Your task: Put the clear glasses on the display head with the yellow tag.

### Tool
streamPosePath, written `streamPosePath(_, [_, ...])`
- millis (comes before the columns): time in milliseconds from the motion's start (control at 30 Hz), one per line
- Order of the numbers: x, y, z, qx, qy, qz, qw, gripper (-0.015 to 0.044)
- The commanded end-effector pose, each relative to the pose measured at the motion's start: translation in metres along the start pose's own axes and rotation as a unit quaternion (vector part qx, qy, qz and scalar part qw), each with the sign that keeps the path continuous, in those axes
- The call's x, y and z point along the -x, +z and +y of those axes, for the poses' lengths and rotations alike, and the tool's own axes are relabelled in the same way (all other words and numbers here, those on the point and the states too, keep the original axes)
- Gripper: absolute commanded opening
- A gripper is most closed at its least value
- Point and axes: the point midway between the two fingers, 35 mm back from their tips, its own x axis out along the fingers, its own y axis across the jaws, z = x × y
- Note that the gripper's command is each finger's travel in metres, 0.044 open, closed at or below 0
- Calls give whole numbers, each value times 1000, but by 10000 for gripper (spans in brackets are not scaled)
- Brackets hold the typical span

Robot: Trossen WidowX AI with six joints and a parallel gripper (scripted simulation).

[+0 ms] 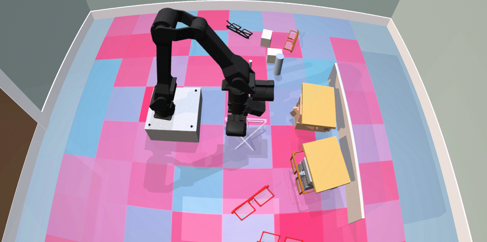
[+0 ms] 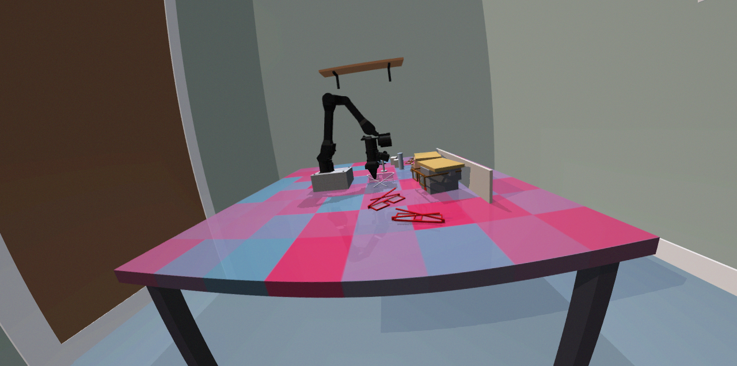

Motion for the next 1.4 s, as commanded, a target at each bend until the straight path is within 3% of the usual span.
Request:
streamPosePath(0, [0,0,0,0,0,0,1000,53])
streamPosePath(267, [0,0,0,0,0,0,1000,0])
streamPosePath(500, [3,1,0,0,0,0,1000,0])
streamPosePath(1033, [99,2,1,1,-3,-1,1000,0])
streamPosePath(1367, [103,6,13,33,-3,-1,999,0])
